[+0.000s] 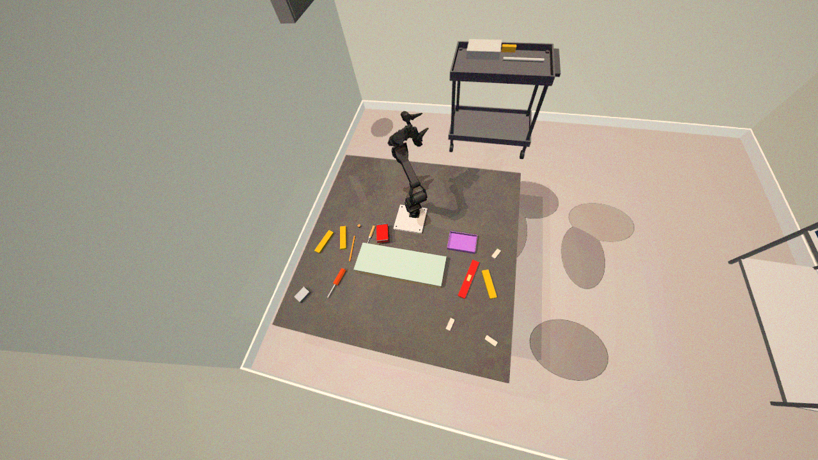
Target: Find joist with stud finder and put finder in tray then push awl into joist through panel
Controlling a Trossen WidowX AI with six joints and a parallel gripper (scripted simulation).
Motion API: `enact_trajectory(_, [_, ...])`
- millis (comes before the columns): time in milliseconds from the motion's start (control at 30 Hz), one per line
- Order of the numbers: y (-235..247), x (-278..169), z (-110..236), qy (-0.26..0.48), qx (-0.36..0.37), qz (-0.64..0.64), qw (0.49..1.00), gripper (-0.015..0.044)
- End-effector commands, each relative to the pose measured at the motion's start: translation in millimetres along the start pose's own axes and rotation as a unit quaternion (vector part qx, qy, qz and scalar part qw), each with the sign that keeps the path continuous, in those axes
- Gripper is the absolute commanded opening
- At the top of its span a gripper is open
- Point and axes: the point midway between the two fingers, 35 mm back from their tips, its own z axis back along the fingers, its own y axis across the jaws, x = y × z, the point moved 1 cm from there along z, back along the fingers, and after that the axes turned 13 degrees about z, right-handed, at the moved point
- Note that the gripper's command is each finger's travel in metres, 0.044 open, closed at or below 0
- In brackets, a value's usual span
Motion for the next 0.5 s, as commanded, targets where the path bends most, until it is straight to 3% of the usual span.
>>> enact_trajectory(0, [1, -2, 1, 0.003, 0.003, 0.005, 1.0, 0.0426])
enact_trajectory(233, [38, -73, 39, 0.103, 0.141, 0.175, 0.969, 0.044])
enact_trajectory(467, [58, -142, 114, 0.191, 0.318, 0.316, 0.873, 0.044])
